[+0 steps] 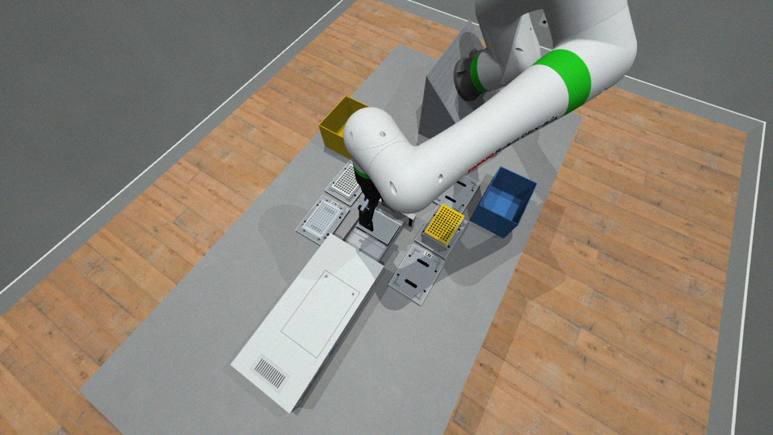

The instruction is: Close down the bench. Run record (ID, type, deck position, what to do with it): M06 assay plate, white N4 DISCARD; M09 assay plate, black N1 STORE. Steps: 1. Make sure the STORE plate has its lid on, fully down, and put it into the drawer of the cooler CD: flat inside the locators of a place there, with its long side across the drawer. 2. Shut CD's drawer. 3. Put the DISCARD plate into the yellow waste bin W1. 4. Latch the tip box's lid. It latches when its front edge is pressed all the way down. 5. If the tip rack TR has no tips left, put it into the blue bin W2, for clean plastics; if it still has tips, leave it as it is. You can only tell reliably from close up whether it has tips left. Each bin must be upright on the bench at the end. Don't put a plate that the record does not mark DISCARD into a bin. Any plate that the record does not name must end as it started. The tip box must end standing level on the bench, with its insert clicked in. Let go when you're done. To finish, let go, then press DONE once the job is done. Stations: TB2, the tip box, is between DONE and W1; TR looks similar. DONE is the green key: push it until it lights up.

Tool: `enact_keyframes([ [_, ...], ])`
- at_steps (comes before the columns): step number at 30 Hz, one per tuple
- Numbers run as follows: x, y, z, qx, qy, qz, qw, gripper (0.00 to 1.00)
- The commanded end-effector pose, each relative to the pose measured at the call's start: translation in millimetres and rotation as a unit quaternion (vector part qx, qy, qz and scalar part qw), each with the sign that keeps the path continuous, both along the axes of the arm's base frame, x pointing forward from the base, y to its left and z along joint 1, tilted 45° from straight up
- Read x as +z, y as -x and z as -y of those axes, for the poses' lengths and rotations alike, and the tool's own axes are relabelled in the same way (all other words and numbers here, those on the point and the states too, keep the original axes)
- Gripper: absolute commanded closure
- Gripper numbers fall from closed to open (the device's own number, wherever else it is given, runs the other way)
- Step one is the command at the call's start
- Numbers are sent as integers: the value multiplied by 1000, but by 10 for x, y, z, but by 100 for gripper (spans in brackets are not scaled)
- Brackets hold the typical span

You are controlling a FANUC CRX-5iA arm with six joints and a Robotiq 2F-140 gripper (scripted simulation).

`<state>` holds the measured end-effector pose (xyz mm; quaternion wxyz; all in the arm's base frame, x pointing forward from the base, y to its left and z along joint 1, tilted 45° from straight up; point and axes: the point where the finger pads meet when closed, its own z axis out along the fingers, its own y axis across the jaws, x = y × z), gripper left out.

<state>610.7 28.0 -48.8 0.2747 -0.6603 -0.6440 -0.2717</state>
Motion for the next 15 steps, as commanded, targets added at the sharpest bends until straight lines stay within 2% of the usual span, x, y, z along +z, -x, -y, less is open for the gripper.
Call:
enact_keyframes([
  [1,40,-5,45,0,1,1,1000,35],
  [15,152,-4,159,0,1,1,1000,35],
])
